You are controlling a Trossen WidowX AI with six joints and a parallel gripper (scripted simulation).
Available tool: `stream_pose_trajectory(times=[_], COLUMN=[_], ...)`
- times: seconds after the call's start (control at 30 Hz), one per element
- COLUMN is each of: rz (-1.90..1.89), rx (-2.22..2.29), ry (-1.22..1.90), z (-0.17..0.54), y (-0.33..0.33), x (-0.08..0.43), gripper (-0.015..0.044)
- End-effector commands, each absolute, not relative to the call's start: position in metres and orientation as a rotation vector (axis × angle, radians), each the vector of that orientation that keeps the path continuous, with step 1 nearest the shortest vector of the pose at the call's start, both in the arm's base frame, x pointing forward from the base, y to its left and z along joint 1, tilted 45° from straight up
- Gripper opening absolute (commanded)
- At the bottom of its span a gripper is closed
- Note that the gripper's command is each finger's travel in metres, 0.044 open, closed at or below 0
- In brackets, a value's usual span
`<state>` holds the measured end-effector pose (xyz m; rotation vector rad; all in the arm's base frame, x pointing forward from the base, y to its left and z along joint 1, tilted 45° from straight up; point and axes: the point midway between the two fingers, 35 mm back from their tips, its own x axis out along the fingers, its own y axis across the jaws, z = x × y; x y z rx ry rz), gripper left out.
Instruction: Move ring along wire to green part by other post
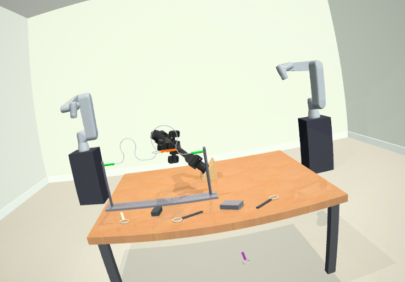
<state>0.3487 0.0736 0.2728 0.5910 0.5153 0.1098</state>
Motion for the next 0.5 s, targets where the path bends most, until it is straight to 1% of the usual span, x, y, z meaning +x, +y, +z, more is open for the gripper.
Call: stream_pose_trajectory(times=[0.0, 0.47], rz=[0.139, 0.216], rx=[0.682, 0.965], ry=[0.518, 0.523], z=[0.284, 0.321], y=[0.085, 0.114], x=[0.348, 0.346], gripper=[-0.015, -0.015])
